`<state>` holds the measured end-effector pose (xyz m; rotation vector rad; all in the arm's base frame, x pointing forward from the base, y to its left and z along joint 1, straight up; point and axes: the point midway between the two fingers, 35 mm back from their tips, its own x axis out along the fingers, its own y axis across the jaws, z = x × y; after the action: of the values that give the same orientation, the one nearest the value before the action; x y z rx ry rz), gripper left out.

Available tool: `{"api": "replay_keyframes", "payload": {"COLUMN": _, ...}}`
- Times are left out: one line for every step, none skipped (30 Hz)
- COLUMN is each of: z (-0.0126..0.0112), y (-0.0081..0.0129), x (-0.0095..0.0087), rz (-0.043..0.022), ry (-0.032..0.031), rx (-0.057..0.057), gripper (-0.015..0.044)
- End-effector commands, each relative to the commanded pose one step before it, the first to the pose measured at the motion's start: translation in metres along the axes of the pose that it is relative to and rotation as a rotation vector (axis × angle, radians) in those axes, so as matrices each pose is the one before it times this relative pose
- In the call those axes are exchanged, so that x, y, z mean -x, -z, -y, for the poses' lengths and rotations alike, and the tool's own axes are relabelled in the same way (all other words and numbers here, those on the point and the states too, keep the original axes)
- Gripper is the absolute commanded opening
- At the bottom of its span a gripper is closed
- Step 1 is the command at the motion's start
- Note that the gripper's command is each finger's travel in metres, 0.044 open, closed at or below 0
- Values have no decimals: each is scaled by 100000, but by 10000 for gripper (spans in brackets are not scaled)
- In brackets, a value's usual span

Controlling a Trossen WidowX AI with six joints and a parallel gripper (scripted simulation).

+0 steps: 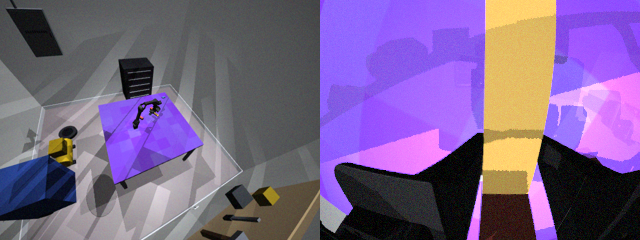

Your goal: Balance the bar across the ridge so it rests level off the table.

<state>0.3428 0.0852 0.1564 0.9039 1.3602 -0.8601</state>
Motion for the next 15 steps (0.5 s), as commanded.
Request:
{"api": "replay_keyframes", "payload": {"z": -401, "y": 1453, "x": 99, "rz": 81, "ry": -226, "rx": -6200, "gripper": 0}}
{"api": "replay_keyframes", "payload": {"z": -47, "y": 385, "x": -2, "rz": -41, "ry": -4, "rx": -1635, "gripper": 0}}
{"api": "replay_keyframes", "payload": {"z": -14, "y": 387, "x": -1, "rz": -41, "ry": 0, "rx": -1634, "gripper": 0}}
{"api": "replay_keyframes", "payload": {"z": -3, "y": 388, "x": -1, "rz": -41, "ry": 1, "rx": -1637, "gripper": 0}}
{"api": "replay_keyframes", "payload": {"z": 7, "y": 388, "x": -1, "rz": -41, "ry": 2, "rx": -1637, "gripper": 0}}
{"api": "replay_keyframes", "payload": {"z": 18, "y": 387, "x": -1, "rz": -41, "ry": 3, "rx": -1637, "gripper": 0}}
{"api": "replay_keyframes", "payload": {"z": 28, "y": 387, "x": -1, "rz": -40, "ry": 4, "rx": -1637, "gripper": 0}}
{"api": "replay_keyframes", "payload": {"z": 82, "y": 383, "x": -1, "rz": -40, "ry": 9, "rx": -1629, "gripper": 0}}
{"api": "replay_keyframes", "payload": {"z": 93, "y": 381, "x": -1, "rz": -40, "ry": 10, "rx": -1633, "gripper": 0}}
{"api": "replay_keyframes", "payload": {"z": 103, "y": 377, "x": -1, "rz": -39, "ry": 11, "rx": -1633, "gripper": 0}}
{"api": "replay_keyframes", "payload": {"z": 113, "y": 374, "x": -1, "rz": -39, "ry": 13, "rx": -1631, "gripper": 0}}
{"api": "replay_keyframes", "payload": {"z": 100, "y": 302, "x": -1, "rz": -32, "ry": 11, "rx": -1329, "gripper": 0}}
{"api": "replay_keyframes", "payload": {"z": 170, "y": 122, "x": -1, "rz": -13, "ry": 17, "rx": -580, "gripper": 0}}
{"api": "replay_keyframes", "payload": {"z": 107, "y": 75, "x": -1, "rz": -8, "ry": 11, "rx": -363, "gripper": 0}}
{"api": "replay_keyframes", "payload": {"z": -2, "y": 1, "x": -27, "rz": 0, "ry": 0, "rx": -1, "gripper": 0}}
